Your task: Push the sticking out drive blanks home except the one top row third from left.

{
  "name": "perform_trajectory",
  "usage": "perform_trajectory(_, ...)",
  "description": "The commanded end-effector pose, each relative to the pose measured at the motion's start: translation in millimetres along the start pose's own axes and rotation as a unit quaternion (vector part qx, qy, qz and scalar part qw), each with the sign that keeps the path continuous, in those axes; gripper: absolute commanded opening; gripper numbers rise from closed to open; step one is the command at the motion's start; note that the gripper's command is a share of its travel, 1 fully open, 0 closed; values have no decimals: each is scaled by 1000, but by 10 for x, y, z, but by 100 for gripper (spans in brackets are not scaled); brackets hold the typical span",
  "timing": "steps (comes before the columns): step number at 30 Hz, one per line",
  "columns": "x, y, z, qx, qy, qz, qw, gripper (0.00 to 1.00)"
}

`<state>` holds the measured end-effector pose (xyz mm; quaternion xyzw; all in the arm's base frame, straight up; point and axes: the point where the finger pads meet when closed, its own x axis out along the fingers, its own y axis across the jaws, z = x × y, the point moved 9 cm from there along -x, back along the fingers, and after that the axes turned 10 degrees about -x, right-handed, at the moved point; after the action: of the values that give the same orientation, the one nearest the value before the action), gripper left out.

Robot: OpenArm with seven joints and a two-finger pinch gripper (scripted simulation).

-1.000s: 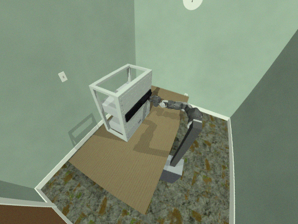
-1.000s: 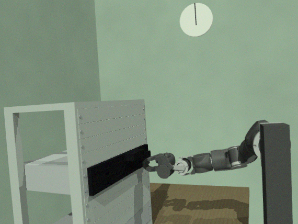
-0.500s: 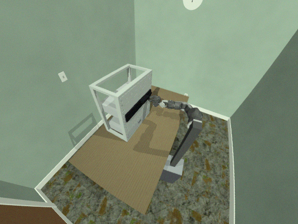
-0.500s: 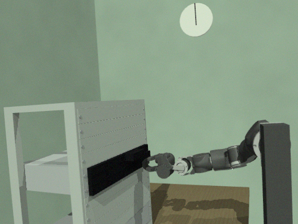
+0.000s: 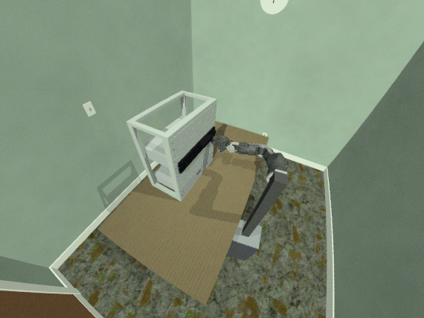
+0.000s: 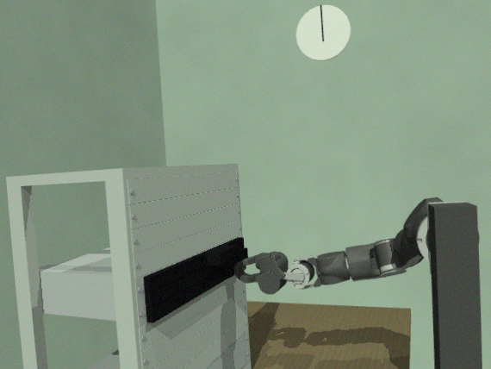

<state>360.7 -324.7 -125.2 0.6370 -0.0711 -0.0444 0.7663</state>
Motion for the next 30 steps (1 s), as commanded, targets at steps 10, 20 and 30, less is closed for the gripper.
perform_trajectory(10, 41, -67, -59, 4, 10, -27, 1000, 0)
perform_trajectory(20, 43, -66, -59, 4, 10, -27, 1000, 0)
perform_trajectory(30, 43, -66, -59, 4, 10, -27, 1000, 0)
